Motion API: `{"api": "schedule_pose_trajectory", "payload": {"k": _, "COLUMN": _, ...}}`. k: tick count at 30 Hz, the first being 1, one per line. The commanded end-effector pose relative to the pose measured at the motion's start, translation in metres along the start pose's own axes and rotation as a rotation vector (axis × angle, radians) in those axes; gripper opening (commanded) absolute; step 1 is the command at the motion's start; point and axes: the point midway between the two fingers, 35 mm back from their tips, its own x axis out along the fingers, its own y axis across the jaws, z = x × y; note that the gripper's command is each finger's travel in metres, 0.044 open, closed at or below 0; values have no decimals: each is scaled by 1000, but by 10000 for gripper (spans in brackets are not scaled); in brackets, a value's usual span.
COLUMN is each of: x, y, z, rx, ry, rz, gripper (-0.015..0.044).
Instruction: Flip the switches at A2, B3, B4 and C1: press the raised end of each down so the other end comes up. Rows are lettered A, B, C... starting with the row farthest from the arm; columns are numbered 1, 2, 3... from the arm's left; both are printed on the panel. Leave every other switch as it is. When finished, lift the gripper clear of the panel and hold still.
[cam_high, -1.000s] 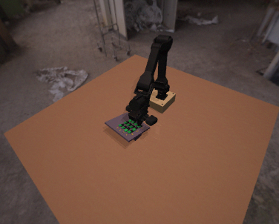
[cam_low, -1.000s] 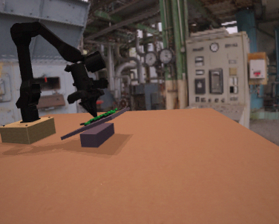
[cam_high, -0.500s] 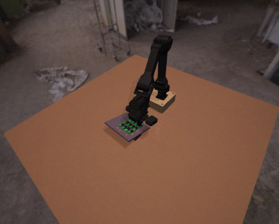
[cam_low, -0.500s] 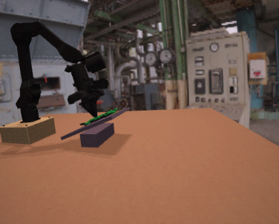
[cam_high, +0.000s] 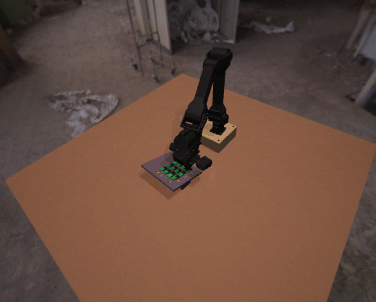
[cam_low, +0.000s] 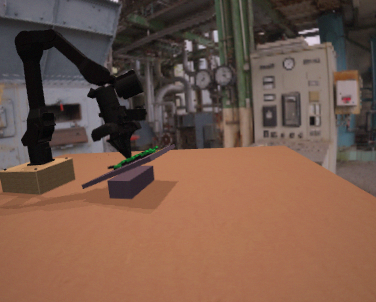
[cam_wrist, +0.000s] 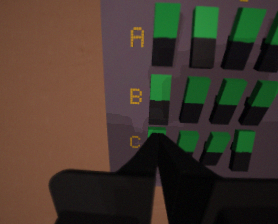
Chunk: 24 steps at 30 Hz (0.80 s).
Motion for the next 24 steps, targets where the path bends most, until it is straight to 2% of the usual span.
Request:
{"api": "schedule_pose_trajectory", "payload": {"k": 1, "x": 1, "y": 0, "z": -1, "rx": -6, "ry": 3, "rz": 2, "gripper": 0}}
{"api": "schedule_pose_trajectory", "payload": {"k": 4, "x": -8, "y": 0, "z": 0, "rx": -1, "ry": -2, "rz": 0, "gripper": 0}}
{"api": "schedule_pose_trajectory", "payload": {"k": 9, "x": -62, "y": 0, "z": -3, "rx": -6, "ry": -21, "rz": 3, "gripper": 0}}
{"api": "schedule_pose_trajectory", "payload": {"k": 24, "x": -72, "y": -35, "z": 28, "rx": -7, "ry": -24, "rz": 0, "gripper": 0}}
